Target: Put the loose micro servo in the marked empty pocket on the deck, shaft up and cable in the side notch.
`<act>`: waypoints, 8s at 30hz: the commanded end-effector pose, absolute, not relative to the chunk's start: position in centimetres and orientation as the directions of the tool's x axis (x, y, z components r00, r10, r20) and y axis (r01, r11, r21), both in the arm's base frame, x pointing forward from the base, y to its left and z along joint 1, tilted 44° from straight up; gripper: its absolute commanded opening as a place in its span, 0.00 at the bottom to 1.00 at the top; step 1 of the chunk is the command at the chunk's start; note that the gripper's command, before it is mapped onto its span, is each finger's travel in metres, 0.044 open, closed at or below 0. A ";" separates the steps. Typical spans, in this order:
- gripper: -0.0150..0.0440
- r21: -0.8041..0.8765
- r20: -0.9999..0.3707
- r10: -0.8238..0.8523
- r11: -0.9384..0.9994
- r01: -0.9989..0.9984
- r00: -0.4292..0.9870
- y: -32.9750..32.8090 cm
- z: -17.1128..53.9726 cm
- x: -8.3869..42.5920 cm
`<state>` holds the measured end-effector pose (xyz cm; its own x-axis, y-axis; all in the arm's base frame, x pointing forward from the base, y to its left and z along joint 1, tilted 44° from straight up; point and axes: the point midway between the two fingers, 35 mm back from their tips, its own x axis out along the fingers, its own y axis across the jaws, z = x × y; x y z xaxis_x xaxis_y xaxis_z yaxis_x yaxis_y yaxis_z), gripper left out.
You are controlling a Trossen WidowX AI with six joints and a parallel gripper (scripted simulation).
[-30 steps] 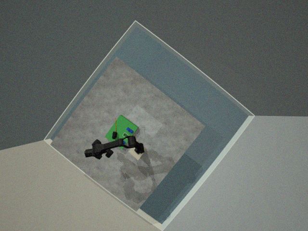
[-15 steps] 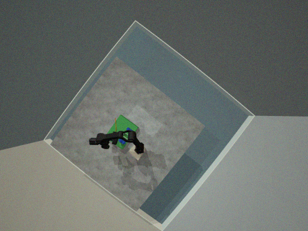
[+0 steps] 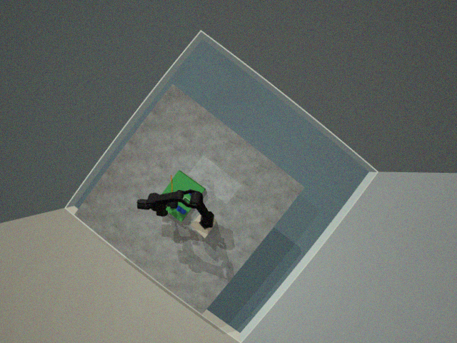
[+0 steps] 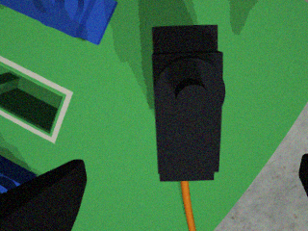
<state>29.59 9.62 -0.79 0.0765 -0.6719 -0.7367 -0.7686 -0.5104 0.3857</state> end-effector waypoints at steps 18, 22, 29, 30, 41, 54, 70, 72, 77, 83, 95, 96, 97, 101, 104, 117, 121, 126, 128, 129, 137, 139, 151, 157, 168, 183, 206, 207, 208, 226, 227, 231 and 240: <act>1.00 0.392 -0.731 -0.678 -0.510 -0.766 0.077 7.6 -2.8 29.8; 0.82 0.392 -0.731 -0.678 -0.510 -0.766 0.077 7.6 -2.8 29.8; 0.51 0.392 -0.731 -0.678 -0.510 -0.766 0.077 7.6 -2.8 29.8; 0.47 0.392 -0.731 -0.678 -0.510 -0.766 0.077 7.6 -2.8 29.8; 0.25 0.392 -0.732 -0.677 -0.510 -0.766 0.076 8.8 -1.4 29.5; 0.25 0.393 -0.732 -0.678 -0.510 -0.765 0.076 9.0 -0.2 28.7; 0.25 0.391 -0.730 -0.679 -0.506 -0.769 0.075 6.2 2.4 28.9; 0.25 0.375 -0.730 -0.679 -0.491 -0.786 0.075 6.2 2.4 28.9; 0.25 0.284 -0.730 -0.679 -0.401 -0.871 0.075 6.2 2.4 28.9; 0.25 0.148 -0.730 -0.679 -0.265 -0.953 0.075 6.2 2.4 28.9; 0.25 -0.136 -0.730 -0.679 0.036 -0.990 0.076 6.2 2.4 28.9; 0.25 -0.159 -0.730 -0.679 0.061 -0.985 0.076 6.2 2.4 28.9; 0.25 -0.182 -0.730 -0.679 0.086 -0.980 0.076 6.2 2.4 28.9; 0.25 -0.272 -0.730 -0.679 0.187 -0.944 0.076 6.2 2.4 28.9; 0.25 -0.336 -0.730 -0.679 0.260 -0.905 0.076 6.2 2.4 28.9; 0.25 -0.562 -0.730 -0.679 0.534 -0.631 0.076 6.2 2.4 28.9; 0.25 -0.611 -0.730 -0.679 0.599 -0.518 0.076 6.2 2.5 28.9; 0.25 -0.655 -0.730 -0.679 0.663 -0.363 0.076 6.2 2.5 28.9; 0.25 -0.667 -0.730 -0.679 0.683 -0.297 0.076 6.2 2.4 28.9; 0.25 -0.672 -0.730 -0.679 0.692 -0.264 0.076 6.2 2.4 28.9; 0.25 -0.680 -0.730 -0.679 0.711 -0.179 0.075 6.2 2.5 28.7; 0.25 -0.680 -0.730 -0.679 0.711 -0.180 0.075 6.1 2.5 28.3; 0.25 -0.680 -0.730 -0.680 0.710 -0.182 0.073 5.2 2.8 23.3; 0.25 -0.680 -0.730 -0.680 0.710 -0.184 0.071 4.7 3.0 20.6; 0.25 -0.680 -0.730 -0.680 0.710 -0.185 0.070 4.1 2.9 18.2; 0.25 -0.680 -0.729 -0.681 0.709 -0.184 0.070 2.9 1.6 18.5; 0.25 -0.680 -0.729 -0.681 0.709 -0.184 0.070 2.5 1.3 18.6; 0.25 -0.681 -0.729 -0.681 0.709 -0.184 0.070 2.4 1.3 18.6; 0.25 -0.681 -0.729 -0.681 0.709 -0.184 0.070 2.4 1.2 18.6; 0.25 -0.681 -0.728 -0.682 0.709 -0.184 0.071 1.1 -0.2 18.8; 0.25 -0.681 -0.728 -0.682 0.709 -0.184 0.071 1.0 -0.3 18.8; 0.25 -0.681 -0.728 -0.682 0.708 -0.184 0.071 0.7 -0.6 18.8; 0.25 -0.682 -0.728 -0.682 0.708 -0.184 0.071 0.1 -1.2 18.9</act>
<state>18.75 0.25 -1.07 0.0634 -0.6793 -0.7311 -0.1810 0.7126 -0.6778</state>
